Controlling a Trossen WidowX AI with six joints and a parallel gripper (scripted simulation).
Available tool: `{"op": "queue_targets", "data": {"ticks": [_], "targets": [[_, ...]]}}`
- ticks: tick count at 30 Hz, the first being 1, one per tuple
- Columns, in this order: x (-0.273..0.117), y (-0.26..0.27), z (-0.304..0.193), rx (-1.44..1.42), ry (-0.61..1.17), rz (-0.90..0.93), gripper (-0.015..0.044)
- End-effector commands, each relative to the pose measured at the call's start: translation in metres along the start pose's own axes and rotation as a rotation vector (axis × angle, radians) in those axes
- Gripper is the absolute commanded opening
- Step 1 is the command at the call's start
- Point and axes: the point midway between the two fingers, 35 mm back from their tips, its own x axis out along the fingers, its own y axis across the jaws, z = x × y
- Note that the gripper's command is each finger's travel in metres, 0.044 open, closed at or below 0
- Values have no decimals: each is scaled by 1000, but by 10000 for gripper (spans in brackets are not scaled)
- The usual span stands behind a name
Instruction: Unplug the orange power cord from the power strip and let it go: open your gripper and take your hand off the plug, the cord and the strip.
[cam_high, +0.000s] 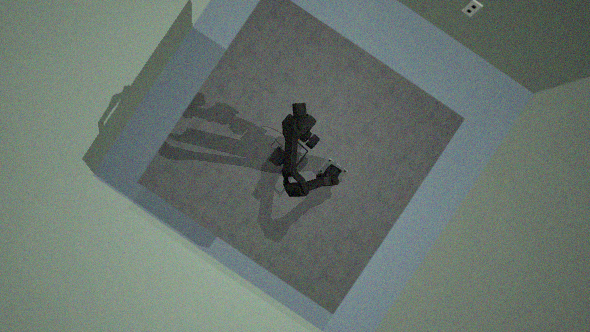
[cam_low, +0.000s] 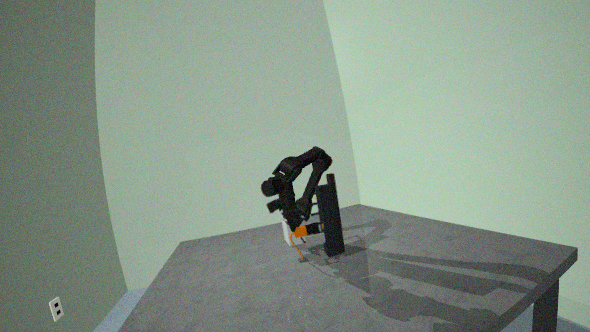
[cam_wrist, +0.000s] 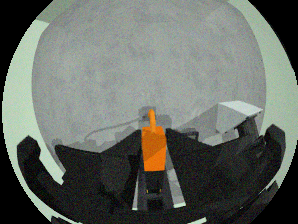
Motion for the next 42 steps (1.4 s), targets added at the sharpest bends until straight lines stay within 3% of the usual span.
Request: {"op": "queue_targets", "data": {"ticks": [1, 12, 16, 21, 42], "targets": [[-1, 0, 1, -4, -6, 6, 53], [0, 0, -1, -4, -5, 6, 341], [-5, 1, 21, -4, -8, 7, 440], [-13, 0, 59, -4, -9, 7, 440], [-13, 0, 59, -4, -9, 7, 440]]}}
